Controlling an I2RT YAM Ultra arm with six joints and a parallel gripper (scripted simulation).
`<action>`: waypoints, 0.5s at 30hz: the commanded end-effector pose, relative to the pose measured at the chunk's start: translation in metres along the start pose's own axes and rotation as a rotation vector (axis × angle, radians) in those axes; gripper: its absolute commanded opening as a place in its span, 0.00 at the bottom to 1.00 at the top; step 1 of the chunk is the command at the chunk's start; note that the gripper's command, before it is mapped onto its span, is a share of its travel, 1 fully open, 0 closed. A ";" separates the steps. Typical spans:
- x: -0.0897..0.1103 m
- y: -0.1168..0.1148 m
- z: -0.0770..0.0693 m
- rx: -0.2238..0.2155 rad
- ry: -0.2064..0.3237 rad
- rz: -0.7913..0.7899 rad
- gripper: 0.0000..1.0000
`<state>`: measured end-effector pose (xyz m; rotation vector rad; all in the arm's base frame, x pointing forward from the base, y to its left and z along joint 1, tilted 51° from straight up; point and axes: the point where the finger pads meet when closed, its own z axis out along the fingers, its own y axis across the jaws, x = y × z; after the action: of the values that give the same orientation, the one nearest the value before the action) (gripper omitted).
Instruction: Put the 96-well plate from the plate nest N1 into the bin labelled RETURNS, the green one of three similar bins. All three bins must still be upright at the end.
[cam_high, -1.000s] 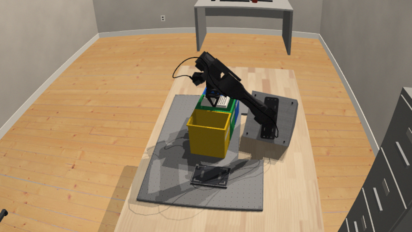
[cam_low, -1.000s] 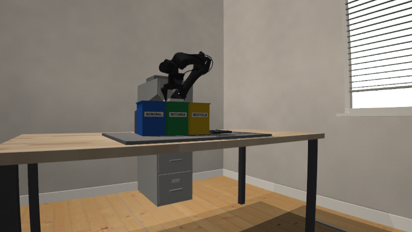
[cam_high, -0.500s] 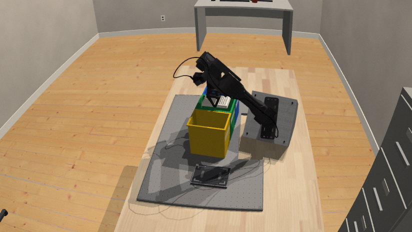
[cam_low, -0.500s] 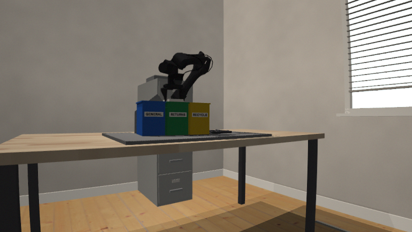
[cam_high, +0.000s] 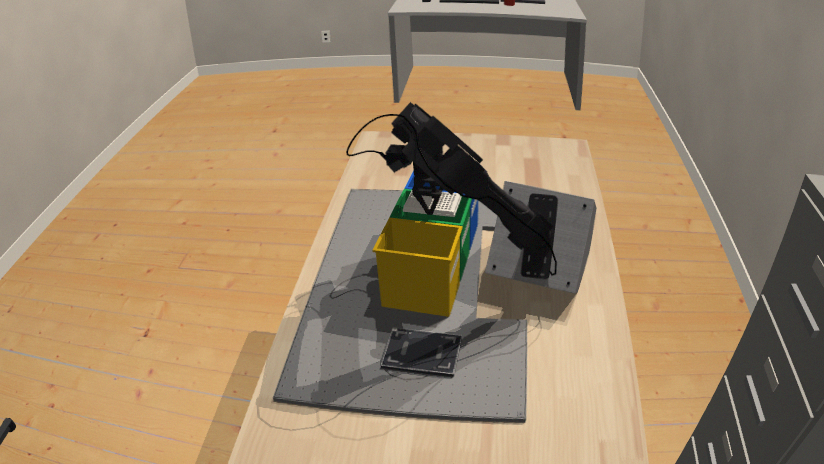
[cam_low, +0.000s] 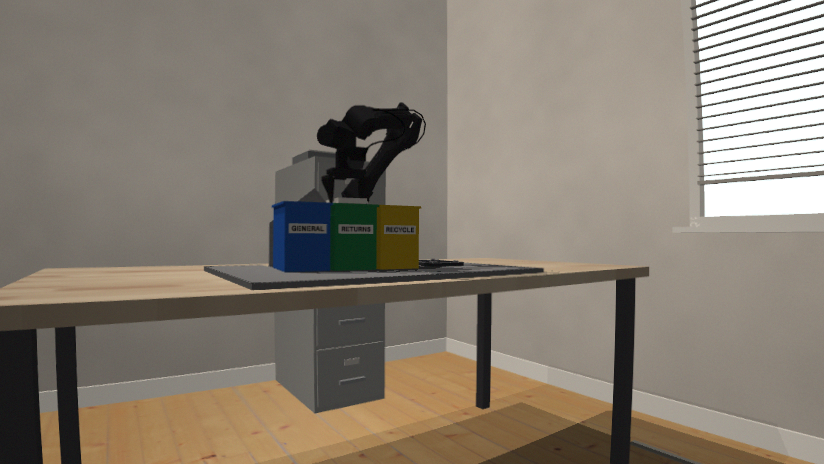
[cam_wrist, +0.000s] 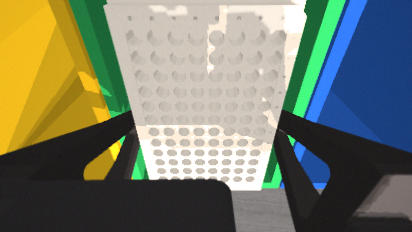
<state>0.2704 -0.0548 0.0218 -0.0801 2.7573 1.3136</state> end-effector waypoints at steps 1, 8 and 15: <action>-0.010 -0.002 -0.017 0.024 -0.050 -0.008 0.00; -0.010 -0.003 -0.016 0.018 -0.048 -0.001 0.00; -0.010 -0.003 -0.015 0.014 -0.046 0.003 0.00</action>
<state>0.2705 -0.0547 0.0219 -0.0776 2.7576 1.3143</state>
